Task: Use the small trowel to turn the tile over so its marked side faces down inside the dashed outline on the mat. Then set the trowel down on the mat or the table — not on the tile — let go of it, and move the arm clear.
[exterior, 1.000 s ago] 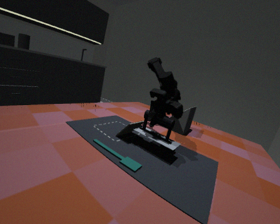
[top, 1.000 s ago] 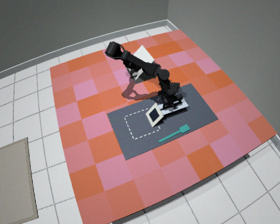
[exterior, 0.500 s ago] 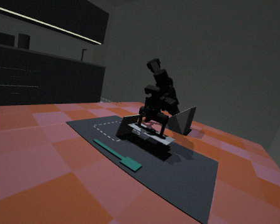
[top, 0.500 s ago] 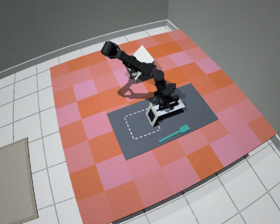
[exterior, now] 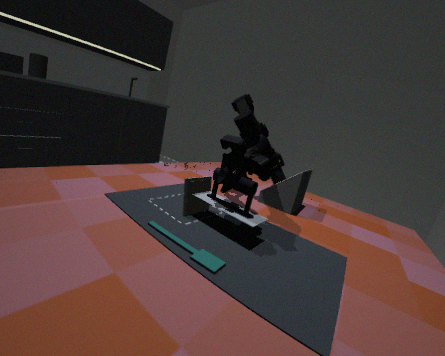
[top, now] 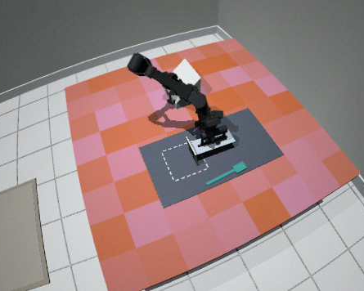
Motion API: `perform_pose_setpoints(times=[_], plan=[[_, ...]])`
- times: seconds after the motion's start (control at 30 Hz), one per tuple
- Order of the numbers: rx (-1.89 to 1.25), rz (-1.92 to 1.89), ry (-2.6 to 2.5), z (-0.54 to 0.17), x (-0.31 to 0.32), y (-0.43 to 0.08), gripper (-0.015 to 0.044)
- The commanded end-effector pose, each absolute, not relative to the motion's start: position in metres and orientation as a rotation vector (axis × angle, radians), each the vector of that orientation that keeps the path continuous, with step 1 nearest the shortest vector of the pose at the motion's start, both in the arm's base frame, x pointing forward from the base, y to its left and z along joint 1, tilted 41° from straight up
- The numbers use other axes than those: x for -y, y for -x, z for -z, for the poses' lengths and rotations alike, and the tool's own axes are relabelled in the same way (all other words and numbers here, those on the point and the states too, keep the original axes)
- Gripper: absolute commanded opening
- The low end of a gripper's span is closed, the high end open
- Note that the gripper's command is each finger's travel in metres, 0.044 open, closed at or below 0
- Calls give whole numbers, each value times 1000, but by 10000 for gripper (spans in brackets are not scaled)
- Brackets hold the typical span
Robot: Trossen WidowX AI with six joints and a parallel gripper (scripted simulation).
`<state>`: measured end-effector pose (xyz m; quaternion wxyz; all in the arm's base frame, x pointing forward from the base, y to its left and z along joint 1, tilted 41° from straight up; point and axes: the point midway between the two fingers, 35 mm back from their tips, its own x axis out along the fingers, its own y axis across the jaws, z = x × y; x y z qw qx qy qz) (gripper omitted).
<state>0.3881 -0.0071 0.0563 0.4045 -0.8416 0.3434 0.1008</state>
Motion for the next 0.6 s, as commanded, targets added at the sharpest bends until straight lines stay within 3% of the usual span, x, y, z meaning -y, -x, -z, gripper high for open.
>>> perform_pose_setpoints(times=[0.0,0.57], plan=[[-848,-258,2129,-59,6,-388,0],[-847,-259,2124,-43,-59,-395,0]])
